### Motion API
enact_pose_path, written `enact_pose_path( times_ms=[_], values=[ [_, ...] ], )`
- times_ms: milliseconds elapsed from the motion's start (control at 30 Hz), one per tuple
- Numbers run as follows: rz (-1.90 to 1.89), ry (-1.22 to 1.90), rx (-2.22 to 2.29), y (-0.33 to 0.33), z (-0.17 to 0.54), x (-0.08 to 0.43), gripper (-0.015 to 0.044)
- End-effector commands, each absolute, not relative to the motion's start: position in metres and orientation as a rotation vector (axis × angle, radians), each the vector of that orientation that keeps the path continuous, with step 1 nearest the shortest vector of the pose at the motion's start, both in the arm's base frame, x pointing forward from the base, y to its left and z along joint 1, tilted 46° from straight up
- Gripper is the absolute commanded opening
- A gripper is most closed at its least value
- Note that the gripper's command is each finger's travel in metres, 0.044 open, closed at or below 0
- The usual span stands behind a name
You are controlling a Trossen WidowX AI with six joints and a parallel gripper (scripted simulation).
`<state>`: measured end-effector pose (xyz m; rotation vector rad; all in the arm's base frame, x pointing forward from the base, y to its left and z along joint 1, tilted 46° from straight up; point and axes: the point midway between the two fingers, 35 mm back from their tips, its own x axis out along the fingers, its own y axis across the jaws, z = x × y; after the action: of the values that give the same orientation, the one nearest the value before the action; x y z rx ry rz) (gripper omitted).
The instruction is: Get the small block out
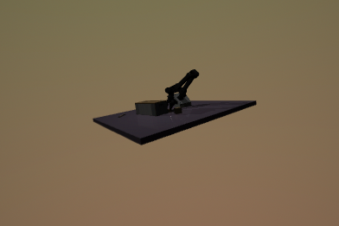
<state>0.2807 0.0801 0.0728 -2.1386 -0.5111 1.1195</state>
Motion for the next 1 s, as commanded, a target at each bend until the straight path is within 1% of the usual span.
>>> enact_pose_path(
  times_ms=[0, 133, 367, 467, 567, 967],
  values=[
    [1.132, -0.498, -2.124, 0.085, 0.065, 0.278, 0.0285],
    [1.13, -0.499, -2.123, 0.087, 0.062, 0.279, 0.0285],
    [1.13, -0.499, -2.123, 0.087, 0.062, 0.279, 0.0101],
    [1.13, -0.499, -2.123, 0.087, 0.062, 0.279, 0.0081],
    [1.133, -0.499, -2.125, 0.083, 0.066, 0.279, 0.0003],
    [1.127, -0.506, -2.134, 0.045, 0.105, 0.271, 0.0]
  ],
)
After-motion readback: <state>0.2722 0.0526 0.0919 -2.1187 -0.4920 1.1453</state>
